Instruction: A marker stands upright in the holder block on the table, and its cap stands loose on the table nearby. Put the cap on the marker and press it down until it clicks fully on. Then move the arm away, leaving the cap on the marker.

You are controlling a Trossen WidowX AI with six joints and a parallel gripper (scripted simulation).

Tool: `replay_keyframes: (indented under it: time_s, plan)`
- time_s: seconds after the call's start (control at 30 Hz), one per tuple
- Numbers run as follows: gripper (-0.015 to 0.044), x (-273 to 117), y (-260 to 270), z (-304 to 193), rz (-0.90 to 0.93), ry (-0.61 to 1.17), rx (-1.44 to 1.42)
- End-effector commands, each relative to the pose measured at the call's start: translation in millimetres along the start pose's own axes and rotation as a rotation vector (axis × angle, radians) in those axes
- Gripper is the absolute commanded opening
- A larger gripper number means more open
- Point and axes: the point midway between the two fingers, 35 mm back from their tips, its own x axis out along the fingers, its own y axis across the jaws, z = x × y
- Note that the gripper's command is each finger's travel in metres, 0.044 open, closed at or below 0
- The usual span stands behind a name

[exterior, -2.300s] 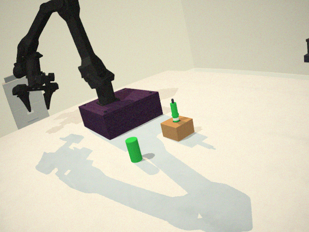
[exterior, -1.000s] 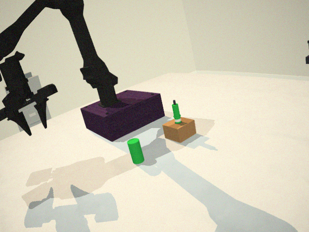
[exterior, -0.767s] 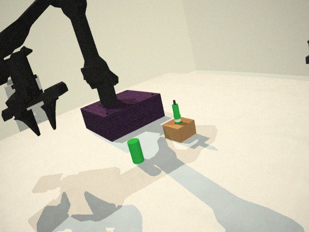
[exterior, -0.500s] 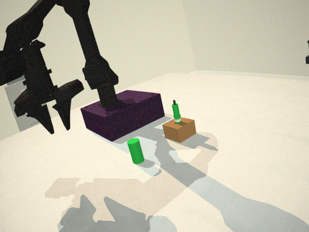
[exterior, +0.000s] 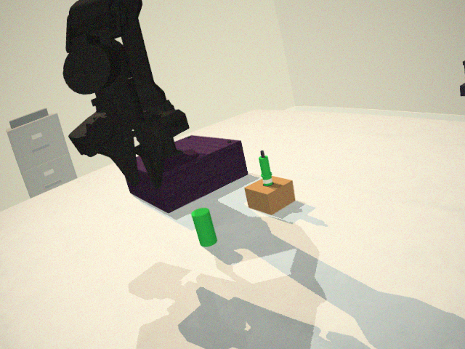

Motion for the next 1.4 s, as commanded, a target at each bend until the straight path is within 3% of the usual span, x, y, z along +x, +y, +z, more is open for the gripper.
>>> replay_keyframes:
  time_s: [0.0, 0.4, 0.57, 1.37]
  plan:
    - [0.0241, -5, 48, -44, -0.008, -0.039, 0.254]
    - [0.0241, -5, 50, -44, -0.008, -0.039, 0.257]
    - [0.0241, 30, 49, -43, -0.008, -0.039, 0.257]
    - [0.0241, 67, 51, -41, -0.008, -0.039, 0.257]
